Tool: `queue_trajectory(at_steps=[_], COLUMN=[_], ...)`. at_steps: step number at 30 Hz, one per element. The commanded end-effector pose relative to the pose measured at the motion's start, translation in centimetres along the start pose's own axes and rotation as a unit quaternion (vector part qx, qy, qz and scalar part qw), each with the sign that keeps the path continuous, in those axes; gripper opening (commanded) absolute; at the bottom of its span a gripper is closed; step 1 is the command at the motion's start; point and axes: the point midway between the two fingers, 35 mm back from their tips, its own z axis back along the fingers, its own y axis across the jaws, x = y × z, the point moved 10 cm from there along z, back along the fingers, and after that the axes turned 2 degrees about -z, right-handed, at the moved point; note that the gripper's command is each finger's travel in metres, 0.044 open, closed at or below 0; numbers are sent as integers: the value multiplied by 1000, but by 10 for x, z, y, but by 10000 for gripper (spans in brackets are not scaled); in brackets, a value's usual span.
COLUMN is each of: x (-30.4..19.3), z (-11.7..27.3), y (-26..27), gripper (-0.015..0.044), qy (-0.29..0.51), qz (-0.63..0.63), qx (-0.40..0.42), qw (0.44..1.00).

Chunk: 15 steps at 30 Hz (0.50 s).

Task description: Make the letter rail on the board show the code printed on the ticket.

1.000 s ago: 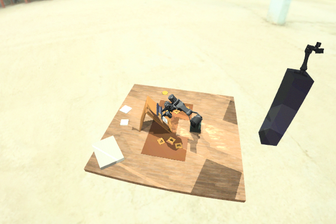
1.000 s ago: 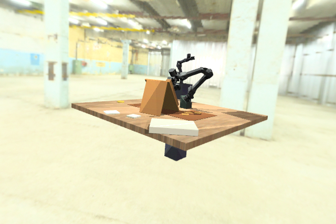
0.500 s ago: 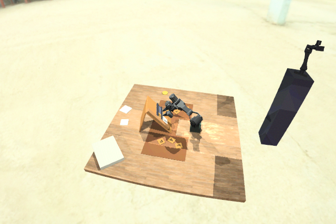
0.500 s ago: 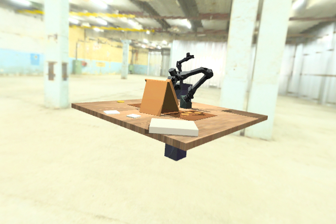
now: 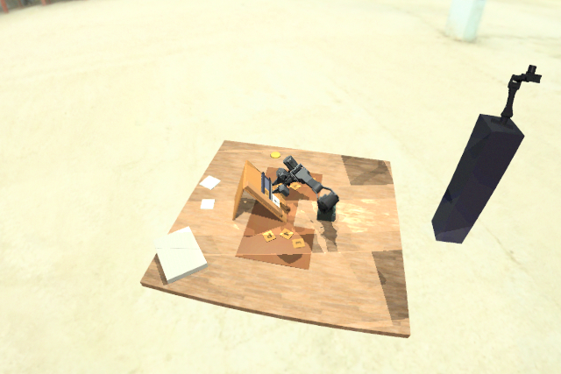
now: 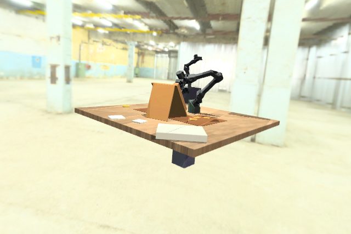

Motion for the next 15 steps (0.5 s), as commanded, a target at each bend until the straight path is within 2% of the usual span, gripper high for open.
queue_trajectory(at_steps=[1, 10, 15], x=[2, 4, 2], z=[2, 3, 2], y=[1, 2, 1], gripper=[295, 295, 164], qy=[-2, -2, 0], qz=[4, 4, 0], qx=[1, 1, 0], qw=[1000, 1000, 1000])
